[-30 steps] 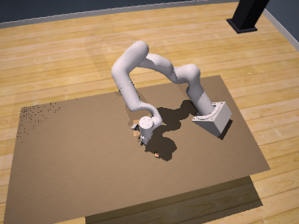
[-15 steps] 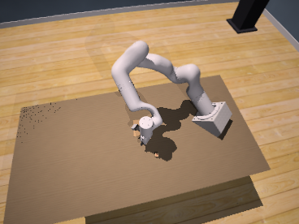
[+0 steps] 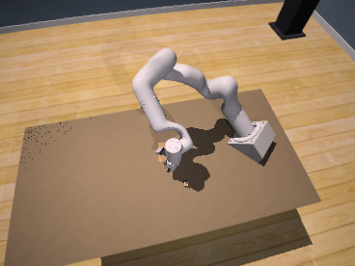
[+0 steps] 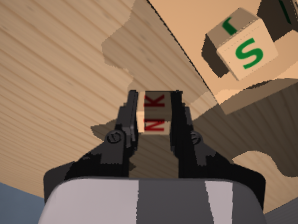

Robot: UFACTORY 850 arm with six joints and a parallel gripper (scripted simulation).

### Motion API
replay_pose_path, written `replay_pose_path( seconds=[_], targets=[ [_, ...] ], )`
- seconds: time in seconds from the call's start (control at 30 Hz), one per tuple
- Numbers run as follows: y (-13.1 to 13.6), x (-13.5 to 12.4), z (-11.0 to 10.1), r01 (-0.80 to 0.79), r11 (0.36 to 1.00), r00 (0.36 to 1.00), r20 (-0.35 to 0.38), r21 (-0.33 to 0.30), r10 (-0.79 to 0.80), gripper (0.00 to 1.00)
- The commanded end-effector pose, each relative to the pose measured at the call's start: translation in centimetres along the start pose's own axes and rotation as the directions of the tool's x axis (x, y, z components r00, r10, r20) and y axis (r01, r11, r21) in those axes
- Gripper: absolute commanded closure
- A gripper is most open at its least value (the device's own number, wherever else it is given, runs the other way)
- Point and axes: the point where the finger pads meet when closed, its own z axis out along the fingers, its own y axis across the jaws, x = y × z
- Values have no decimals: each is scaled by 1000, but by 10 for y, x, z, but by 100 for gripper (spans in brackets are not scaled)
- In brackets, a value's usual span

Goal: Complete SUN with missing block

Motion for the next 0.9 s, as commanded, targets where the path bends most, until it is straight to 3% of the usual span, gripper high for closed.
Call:
replay_pose_path(
  seconds=[0.0, 0.67, 0.87],
  targets=[
    [-1, 0, 0, 0, 1000, 1000, 0, 1, 0, 79],
    [-1, 0, -1, 0, 1000, 1000, 0, 1, 0, 79],
    [0, 0, -15, 0, 1000, 1000, 0, 1, 0, 79]
  ],
)
